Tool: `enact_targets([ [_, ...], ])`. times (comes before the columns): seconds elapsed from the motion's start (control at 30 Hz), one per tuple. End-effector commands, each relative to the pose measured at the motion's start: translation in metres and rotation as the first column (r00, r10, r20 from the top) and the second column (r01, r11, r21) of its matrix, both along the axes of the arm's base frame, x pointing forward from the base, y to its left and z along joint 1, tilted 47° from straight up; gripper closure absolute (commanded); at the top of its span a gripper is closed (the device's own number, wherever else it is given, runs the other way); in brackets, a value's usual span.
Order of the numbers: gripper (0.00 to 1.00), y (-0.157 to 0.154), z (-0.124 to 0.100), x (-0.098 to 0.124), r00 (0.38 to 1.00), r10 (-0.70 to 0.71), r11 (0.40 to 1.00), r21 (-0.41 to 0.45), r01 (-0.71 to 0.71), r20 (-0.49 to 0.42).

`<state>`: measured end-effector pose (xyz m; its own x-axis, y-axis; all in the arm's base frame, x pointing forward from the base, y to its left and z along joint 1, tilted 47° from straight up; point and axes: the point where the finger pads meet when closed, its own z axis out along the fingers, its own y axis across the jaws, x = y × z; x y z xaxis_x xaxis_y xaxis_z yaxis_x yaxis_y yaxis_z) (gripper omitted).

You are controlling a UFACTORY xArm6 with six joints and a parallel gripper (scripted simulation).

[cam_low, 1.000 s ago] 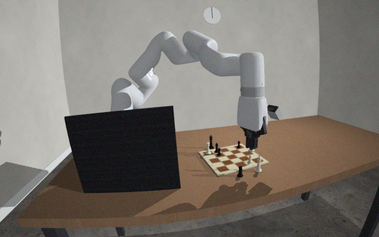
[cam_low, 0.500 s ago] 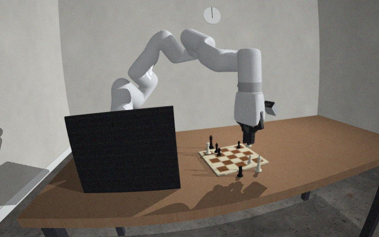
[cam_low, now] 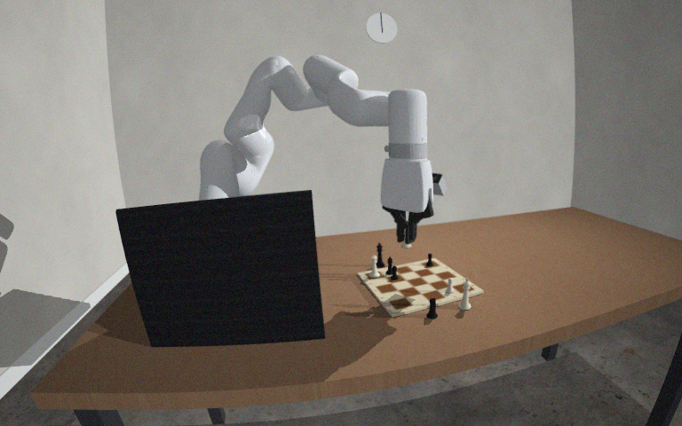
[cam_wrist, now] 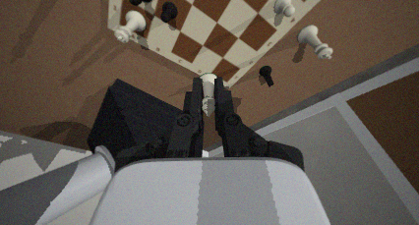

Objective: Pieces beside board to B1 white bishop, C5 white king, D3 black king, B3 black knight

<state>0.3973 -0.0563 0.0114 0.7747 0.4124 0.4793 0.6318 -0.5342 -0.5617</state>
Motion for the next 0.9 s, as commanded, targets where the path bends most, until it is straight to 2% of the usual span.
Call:
enact_targets([
  [0.0, 1.00, 0.025, 0.030, -0.026, 0.991, 0.065, 0.998, -0.029, -0.062, 0.117],
  [0.13, 1.00, 0.039, 0.039, -0.042, 0.980, 0.111, 0.994, -0.037, -0.107, 0.164],
  [0.63, 1.00, 0.040, 0.039, -0.042, 0.980, 0.112, 0.993, -0.037, -0.108, 0.165],
  [0.87, 1.00, 0.050, 0.029, -0.041, 0.980, 0.112, 0.994, -0.037, -0.107, 0.166],
])
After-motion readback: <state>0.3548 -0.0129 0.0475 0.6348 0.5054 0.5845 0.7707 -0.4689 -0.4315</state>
